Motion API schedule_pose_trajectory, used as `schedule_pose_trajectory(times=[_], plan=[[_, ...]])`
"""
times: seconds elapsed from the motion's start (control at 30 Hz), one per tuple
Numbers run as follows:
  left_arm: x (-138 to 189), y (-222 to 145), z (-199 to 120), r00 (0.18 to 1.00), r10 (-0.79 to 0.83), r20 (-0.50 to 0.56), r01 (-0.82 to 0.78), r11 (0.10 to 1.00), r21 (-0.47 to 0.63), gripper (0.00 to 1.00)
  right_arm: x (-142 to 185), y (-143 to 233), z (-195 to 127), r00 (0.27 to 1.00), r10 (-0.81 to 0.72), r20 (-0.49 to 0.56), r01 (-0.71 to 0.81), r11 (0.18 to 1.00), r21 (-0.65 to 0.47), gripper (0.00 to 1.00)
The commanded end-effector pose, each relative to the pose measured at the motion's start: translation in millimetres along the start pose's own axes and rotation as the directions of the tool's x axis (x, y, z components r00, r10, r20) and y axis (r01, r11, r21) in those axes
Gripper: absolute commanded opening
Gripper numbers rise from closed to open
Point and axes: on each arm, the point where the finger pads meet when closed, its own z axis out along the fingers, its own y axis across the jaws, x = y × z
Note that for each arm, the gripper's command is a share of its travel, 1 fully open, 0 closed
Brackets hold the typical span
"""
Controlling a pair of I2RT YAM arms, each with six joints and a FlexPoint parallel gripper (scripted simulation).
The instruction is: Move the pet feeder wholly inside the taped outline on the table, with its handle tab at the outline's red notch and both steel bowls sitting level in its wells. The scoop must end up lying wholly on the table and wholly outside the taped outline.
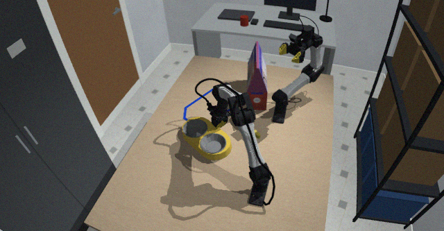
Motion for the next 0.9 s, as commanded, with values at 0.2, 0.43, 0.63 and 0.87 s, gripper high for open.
schedule_pose_trajectory(times=[0.2,0.43,0.63,0.87], plan=[[-20.8,-18.9,-2.2,0.982,0.17,0.079,-0.168,0.985,-0.03,0.06,-2.4,-0.2,2.7,1.0,-0.001,-0.003,0.001,1.0,0.0,0.88],[-25.3,-29.4,-5.3,0.963,0.25,0.102,-0.247,0.968,-0.037,0.06,-2.4,-0.2,2.7,1.0,-0.001,-0.003,0.001,1.0,0.0,0.88],[-29.3,-34.0,-7.5,0.943,0.309,0.119,-0.306,0.951,-0.042,0.06,-2.4,-0.2,2.7,1.0,-0.001,-0.003,0.001,1.0,0.0,0.88],[-34.1,-43.8,-10.2,0.91,0.389,0.141,-0.385,0.921,-0.053,0.06,-2.4,-0.2,2.7,1.0,-0.001,-0.003,0.001,1.0,0.0,0.88]])
